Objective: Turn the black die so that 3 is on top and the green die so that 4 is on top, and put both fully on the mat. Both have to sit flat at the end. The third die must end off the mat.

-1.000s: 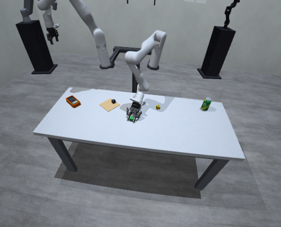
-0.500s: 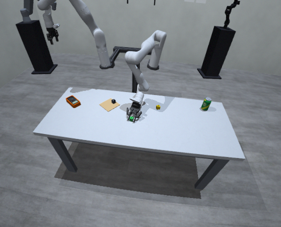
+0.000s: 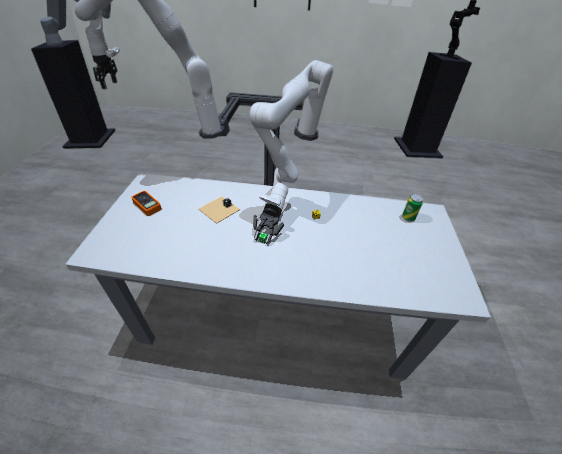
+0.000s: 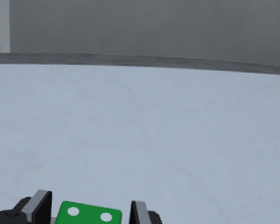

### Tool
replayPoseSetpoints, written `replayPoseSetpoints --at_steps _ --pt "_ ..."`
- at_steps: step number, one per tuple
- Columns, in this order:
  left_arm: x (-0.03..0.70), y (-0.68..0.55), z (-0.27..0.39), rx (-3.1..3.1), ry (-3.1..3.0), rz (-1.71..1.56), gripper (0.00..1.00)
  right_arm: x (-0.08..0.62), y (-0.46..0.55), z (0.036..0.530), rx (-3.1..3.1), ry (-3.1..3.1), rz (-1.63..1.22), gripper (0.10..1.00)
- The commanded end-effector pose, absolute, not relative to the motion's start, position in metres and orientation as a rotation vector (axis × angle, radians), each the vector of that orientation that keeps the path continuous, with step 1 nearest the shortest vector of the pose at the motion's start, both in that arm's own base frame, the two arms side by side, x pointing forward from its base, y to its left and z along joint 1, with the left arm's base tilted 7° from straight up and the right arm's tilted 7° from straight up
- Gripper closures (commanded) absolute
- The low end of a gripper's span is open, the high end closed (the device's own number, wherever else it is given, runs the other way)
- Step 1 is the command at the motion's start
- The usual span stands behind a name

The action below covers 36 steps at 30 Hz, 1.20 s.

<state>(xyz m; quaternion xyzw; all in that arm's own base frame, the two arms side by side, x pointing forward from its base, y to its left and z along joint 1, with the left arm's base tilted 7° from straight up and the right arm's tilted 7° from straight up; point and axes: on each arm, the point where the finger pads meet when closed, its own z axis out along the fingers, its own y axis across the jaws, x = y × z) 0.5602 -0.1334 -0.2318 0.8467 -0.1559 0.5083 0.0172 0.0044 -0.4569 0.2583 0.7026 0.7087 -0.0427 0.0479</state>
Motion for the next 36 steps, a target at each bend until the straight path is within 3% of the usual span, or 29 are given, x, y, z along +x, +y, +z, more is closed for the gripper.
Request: replayPoseSetpoints --at_steps 1,36 --pt "0.558 -0.133 -0.229 2.629 -0.484 1.582 0.485 0.004 -0.457 0.259 2.141 2.16 -0.132 0.099" --pt "0.519 -0.129 -0.174 2.629 -0.484 1.582 0.485 0.004 -0.457 0.259 2.141 2.16 -0.132 0.099"
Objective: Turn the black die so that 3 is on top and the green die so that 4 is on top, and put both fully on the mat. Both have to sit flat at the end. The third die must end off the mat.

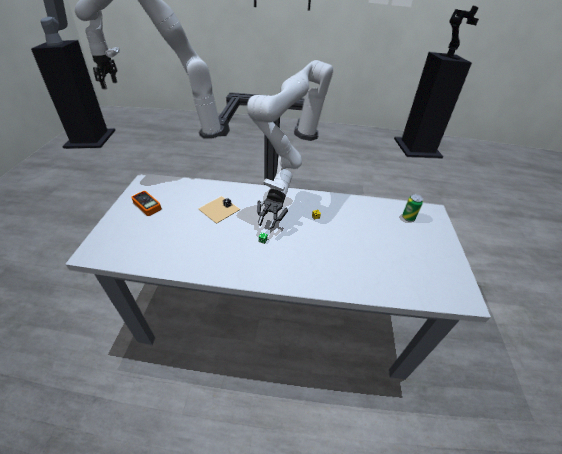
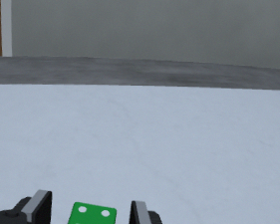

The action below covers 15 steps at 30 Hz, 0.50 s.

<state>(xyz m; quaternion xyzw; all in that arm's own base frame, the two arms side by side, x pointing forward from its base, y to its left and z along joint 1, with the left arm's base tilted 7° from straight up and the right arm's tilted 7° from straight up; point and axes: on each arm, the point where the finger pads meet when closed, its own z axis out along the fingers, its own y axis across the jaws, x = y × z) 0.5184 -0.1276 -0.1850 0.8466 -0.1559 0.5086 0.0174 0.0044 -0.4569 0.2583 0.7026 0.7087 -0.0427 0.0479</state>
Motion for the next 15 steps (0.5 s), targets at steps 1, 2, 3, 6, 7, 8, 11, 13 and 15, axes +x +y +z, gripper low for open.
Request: replayPoseSetpoints --at_steps 1,2,3,6,7,8,11,13,15 --pt "0.519 -0.13 -0.169 2.629 -0.484 1.582 0.485 0.004 -0.457 0.259 2.141 2.16 -0.132 0.099" --pt "0.518 -0.13 -0.165 2.629 -0.484 1.582 0.485 0.004 -0.457 0.259 2.141 2.16 -0.132 0.099" --pt "0.518 -0.131 -0.161 2.629 -0.484 1.582 0.485 0.004 -0.457 0.259 2.141 2.16 -0.132 0.099" --pt "0.518 -0.132 -0.152 2.629 -0.484 1.582 0.485 0.004 -0.457 0.259 2.141 2.16 -0.132 0.099" --pt "0.518 -0.132 -0.15 2.629 -0.484 1.582 0.485 0.004 -0.457 0.259 2.141 2.16 -0.132 0.099" --pt "0.518 -0.132 -0.149 2.629 -0.484 1.582 0.485 0.004 -0.457 0.259 2.141 2.16 -0.132 0.099" --pt "0.518 -0.133 -0.148 2.629 -0.484 1.582 0.485 0.004 -0.457 0.259 2.141 2.16 -0.132 0.099" --pt "0.518 -0.133 -0.148 2.629 -0.484 1.582 0.485 0.004 -0.457 0.259 2.141 2.16 -0.132 0.099" --pt "0.518 -0.133 -0.148 2.629 -0.484 1.582 0.485 0.004 -0.457 0.259 2.141 2.16 -0.132 0.099"
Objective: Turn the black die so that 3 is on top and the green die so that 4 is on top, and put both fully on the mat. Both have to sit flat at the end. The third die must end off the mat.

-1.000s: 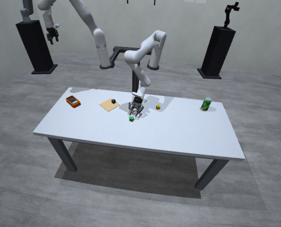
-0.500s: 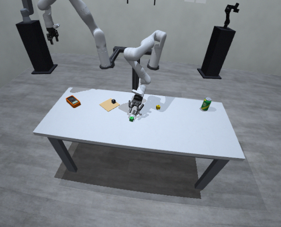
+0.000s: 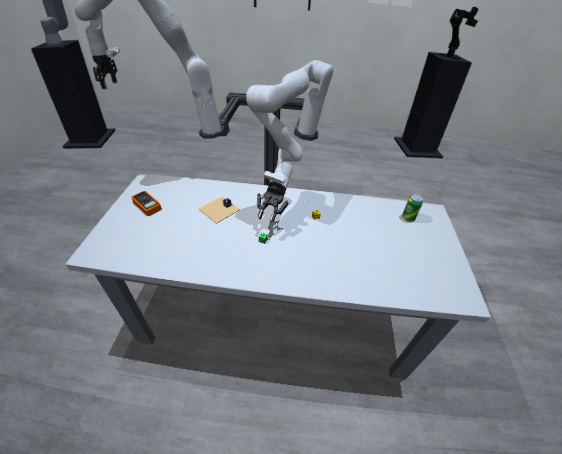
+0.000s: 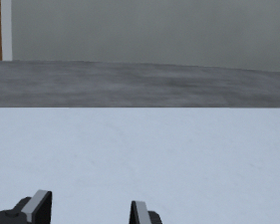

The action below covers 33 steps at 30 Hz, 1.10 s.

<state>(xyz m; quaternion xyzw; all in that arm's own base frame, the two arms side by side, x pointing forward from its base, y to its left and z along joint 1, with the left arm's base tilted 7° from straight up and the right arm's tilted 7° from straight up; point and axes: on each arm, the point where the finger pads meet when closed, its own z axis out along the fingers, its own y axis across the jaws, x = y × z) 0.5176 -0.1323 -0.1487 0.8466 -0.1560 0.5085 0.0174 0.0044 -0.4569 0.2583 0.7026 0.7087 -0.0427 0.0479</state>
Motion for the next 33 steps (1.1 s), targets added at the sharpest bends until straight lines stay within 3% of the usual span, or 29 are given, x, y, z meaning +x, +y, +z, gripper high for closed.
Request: replayPoseSetpoints --at_steps 1,33 --pt "0.5182 -0.1326 -0.1478 2.629 -0.484 1.582 0.485 0.0044 -0.4572 0.259 2.141 2.16 -0.132 0.099" --pt "0.5252 -0.1354 -0.1442 2.771 -0.489 1.374 0.485 0.0044 -0.4572 0.259 2.141 2.16 -0.132 0.099"
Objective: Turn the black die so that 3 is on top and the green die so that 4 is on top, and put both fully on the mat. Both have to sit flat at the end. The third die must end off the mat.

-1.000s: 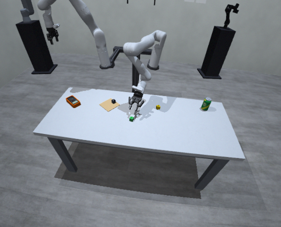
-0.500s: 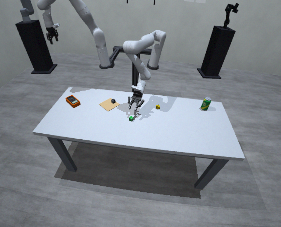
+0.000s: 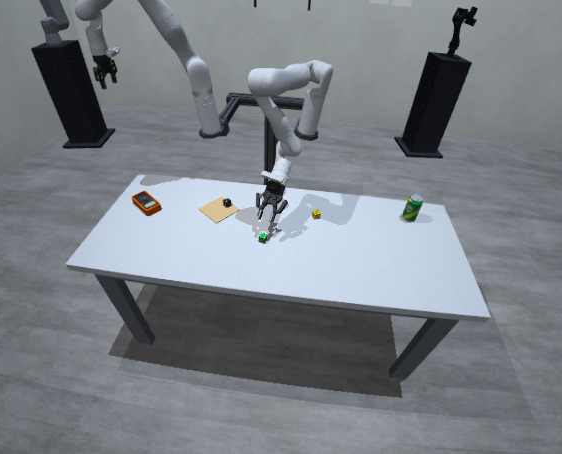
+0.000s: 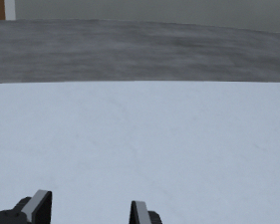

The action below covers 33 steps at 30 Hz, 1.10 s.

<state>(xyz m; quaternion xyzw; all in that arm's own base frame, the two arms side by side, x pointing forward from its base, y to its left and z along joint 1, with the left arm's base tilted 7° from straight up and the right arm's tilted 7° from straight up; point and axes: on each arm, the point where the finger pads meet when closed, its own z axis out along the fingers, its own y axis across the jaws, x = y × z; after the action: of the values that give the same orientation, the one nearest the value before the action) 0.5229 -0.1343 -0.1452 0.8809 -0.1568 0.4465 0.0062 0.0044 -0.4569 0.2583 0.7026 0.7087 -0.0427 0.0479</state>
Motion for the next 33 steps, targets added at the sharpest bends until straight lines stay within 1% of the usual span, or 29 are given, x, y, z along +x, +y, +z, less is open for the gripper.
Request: replayPoseSetpoints --at_steps 1,13,15,30,33 --pt "0.526 -0.136 -0.144 2.781 -0.489 1.357 0.485 0.004 -0.457 0.259 2.141 2.16 -0.132 0.099" --pt "0.532 -0.139 -0.14 2.911 -0.492 1.122 0.485 0.004 -0.457 0.259 2.141 2.16 -0.132 0.099" --pt "0.532 -0.139 -0.14 2.911 -0.492 1.122 0.485 0.004 -0.457 0.259 2.141 2.16 -0.132 0.099" --pt "0.542 -0.143 -0.134 3.066 -0.492 0.762 0.485 0.004 -0.457 0.259 2.141 2.16 -0.132 0.099" --pt "0.542 -0.143 -0.134 3.074 -0.492 0.737 0.485 0.004 -0.457 0.259 2.141 2.16 -0.132 0.099"
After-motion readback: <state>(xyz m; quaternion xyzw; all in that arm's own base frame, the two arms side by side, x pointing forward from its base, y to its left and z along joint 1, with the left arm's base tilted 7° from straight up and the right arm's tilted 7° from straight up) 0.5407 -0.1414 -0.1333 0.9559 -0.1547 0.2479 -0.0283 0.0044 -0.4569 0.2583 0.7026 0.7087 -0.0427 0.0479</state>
